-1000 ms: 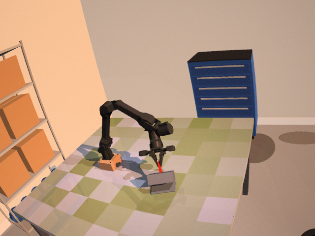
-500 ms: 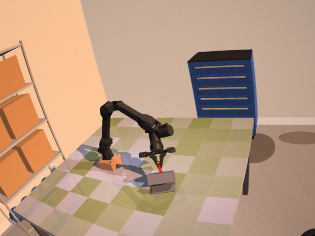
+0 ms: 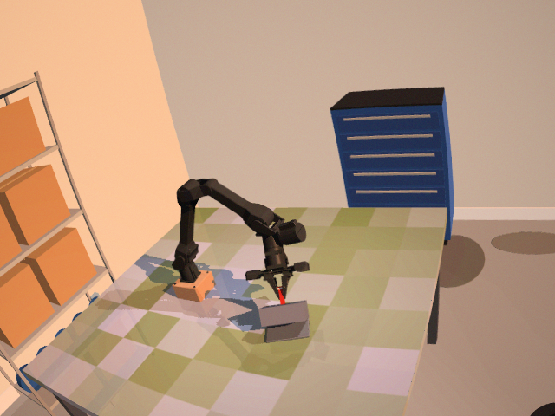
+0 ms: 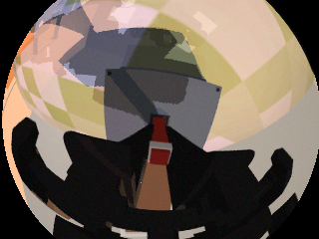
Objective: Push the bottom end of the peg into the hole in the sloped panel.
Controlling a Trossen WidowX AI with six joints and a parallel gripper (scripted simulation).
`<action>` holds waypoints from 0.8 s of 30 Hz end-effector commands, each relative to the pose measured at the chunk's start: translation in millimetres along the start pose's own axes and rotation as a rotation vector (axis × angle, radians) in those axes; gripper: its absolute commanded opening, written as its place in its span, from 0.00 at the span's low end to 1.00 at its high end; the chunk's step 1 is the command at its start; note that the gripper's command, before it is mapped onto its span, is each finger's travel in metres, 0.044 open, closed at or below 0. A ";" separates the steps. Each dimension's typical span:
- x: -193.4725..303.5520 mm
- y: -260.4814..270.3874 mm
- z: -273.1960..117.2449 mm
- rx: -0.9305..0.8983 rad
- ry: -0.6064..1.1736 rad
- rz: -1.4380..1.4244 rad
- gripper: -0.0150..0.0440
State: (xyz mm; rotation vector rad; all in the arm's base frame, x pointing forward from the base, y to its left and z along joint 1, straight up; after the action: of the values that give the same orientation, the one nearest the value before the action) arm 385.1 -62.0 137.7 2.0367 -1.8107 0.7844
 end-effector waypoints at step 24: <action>0.0 -0.6 -3.8 0.000 -0.001 0.000 0.97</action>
State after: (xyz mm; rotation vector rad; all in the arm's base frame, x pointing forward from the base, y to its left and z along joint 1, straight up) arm 384.8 -61.7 138.4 2.0373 -1.8087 0.7813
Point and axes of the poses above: the point midway between the two fingers, 35 mm back from their tips, its own z axis out along the fingers, its own y axis across the jaws, x = y × z, the point moved 9 cm from there along -z, back along the fingers, and after that the axes turned 8 degrees about z, right-handed, at the moved point
